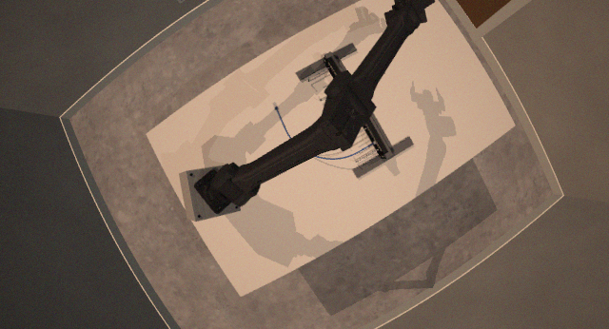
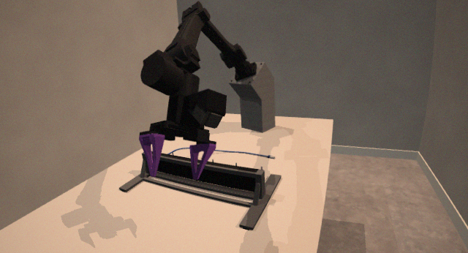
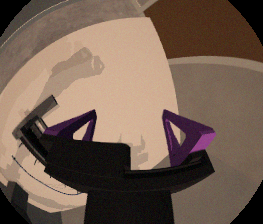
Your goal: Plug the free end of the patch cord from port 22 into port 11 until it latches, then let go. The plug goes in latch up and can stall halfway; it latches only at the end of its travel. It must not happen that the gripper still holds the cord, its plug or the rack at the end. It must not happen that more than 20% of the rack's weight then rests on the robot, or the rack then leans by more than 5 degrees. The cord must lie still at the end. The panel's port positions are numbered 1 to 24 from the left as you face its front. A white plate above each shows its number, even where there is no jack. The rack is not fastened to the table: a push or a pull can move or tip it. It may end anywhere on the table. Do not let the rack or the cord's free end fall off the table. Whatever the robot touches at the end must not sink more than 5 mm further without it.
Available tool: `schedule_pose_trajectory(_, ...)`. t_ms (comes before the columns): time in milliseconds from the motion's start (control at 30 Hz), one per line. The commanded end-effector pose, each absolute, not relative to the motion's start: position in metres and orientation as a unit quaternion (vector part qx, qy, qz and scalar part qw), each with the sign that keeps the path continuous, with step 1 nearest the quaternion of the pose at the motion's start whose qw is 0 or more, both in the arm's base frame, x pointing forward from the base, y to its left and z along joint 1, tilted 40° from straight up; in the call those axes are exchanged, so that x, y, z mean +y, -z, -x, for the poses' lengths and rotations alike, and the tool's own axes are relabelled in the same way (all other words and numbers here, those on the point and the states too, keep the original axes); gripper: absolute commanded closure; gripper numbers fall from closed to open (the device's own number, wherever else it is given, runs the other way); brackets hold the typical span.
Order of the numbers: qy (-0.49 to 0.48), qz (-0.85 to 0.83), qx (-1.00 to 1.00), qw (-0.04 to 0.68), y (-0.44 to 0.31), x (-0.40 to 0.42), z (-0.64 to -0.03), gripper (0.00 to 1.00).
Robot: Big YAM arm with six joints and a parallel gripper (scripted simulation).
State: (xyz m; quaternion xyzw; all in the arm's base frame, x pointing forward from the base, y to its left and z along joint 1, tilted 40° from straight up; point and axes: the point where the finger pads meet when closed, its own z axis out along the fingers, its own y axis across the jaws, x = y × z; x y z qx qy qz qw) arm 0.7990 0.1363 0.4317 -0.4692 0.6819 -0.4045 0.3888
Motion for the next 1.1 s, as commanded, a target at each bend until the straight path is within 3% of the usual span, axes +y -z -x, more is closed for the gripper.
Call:
schedule_pose_trajectory(0, 0.405, 0.459, 0.671, 0.419, -0.463, 0.152, -0.770, 0.00)
schedule_pose_trajectory(200, 0.399, 0.468, 0.678, 0.402, -0.427, 0.151, -0.743, 0.00)
schedule_pose_trajectory(600, 0.372, 0.510, 0.708, 0.316, -0.250, 0.138, -0.622, 0.00)
schedule_pose_trajectory(667, 0.372, 0.510, 0.708, 0.316, -0.250, 0.138, -0.622, 0.00)
schedule_pose_trajectory(1067, 0.336, 0.555, 0.733, 0.208, -0.053, 0.123, -0.490, 0.00)
